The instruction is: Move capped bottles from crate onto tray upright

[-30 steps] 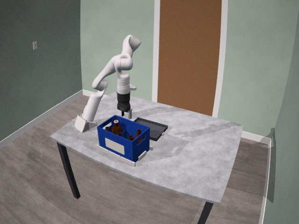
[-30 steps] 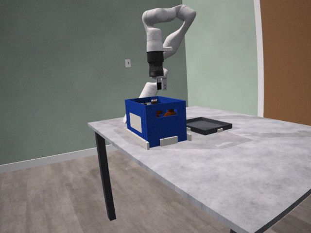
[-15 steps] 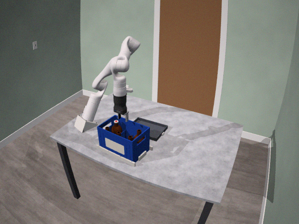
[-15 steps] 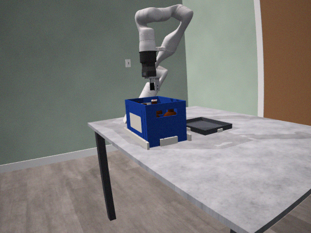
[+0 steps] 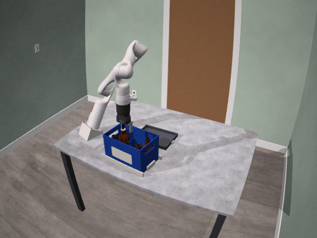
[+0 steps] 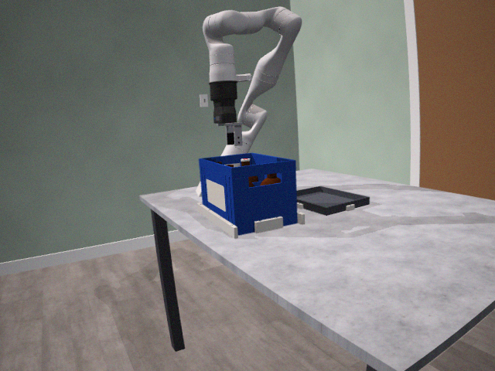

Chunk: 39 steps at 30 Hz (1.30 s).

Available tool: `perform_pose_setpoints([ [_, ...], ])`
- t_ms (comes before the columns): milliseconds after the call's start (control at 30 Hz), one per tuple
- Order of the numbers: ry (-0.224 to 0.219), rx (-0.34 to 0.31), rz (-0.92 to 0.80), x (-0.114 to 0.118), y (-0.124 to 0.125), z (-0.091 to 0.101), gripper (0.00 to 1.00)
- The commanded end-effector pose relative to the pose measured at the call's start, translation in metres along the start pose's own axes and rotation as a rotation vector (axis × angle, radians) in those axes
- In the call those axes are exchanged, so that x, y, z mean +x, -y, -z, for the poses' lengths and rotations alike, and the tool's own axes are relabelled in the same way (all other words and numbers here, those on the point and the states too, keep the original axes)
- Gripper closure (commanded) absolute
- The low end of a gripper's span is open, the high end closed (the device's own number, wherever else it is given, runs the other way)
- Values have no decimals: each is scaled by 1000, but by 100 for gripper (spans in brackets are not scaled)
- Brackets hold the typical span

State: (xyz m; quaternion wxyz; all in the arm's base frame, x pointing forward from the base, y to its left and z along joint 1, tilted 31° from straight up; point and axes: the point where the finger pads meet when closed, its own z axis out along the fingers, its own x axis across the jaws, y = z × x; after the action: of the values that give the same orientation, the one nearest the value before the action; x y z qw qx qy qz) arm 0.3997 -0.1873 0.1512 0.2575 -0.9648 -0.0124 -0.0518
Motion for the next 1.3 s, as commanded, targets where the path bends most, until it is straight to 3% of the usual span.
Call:
perform_pose_setpoints([
  [0, -3, 9, -1, 1, -14, -1, 0],
  [700, -3, 12, -2, 5, -60, -3, 0],
  [1267, -3, 12, -2, 5, -62, -3, 0],
])
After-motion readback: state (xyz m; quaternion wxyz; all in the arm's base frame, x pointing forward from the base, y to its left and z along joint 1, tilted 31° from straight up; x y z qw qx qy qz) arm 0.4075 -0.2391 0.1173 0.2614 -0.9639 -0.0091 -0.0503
